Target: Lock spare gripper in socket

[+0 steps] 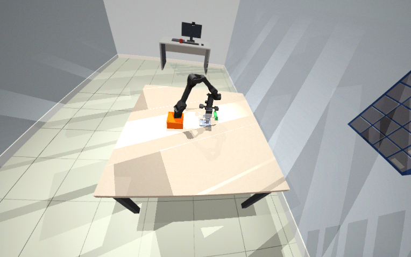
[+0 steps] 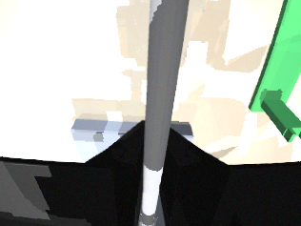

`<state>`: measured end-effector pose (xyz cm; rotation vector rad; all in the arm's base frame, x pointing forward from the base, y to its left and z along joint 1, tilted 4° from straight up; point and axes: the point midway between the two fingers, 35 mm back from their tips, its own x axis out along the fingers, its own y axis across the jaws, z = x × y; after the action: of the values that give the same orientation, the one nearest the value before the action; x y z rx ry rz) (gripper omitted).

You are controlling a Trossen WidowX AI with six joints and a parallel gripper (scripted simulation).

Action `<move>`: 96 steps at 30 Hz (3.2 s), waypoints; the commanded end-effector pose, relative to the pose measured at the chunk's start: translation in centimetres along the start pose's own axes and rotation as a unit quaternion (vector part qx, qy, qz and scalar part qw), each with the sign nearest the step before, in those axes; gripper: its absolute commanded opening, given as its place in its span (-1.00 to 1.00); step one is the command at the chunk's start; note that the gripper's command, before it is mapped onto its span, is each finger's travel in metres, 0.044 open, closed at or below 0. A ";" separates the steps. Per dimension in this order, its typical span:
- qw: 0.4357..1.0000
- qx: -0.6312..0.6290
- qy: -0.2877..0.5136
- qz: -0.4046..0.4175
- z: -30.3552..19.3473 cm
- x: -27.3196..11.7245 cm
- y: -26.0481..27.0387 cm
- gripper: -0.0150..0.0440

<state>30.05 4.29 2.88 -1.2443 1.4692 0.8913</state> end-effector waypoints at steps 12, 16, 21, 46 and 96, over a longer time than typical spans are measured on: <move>1.000 -0.001 -0.004 0.002 -1.1 0.2 0.0 -0.49; 1.000 -0.001 -0.004 0.003 -1.3 0.2 0.0 -0.49; 1.000 -0.002 -0.004 0.004 -1.7 0.4 0.0 -0.49; 1.000 -0.003 -0.004 0.010 -3.4 0.8 -0.1 -0.49; 1.000 -0.010 0.009 0.022 -0.8 -4.8 0.7 0.19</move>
<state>29.10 4.43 7.05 -1.2426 1.5118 0.9286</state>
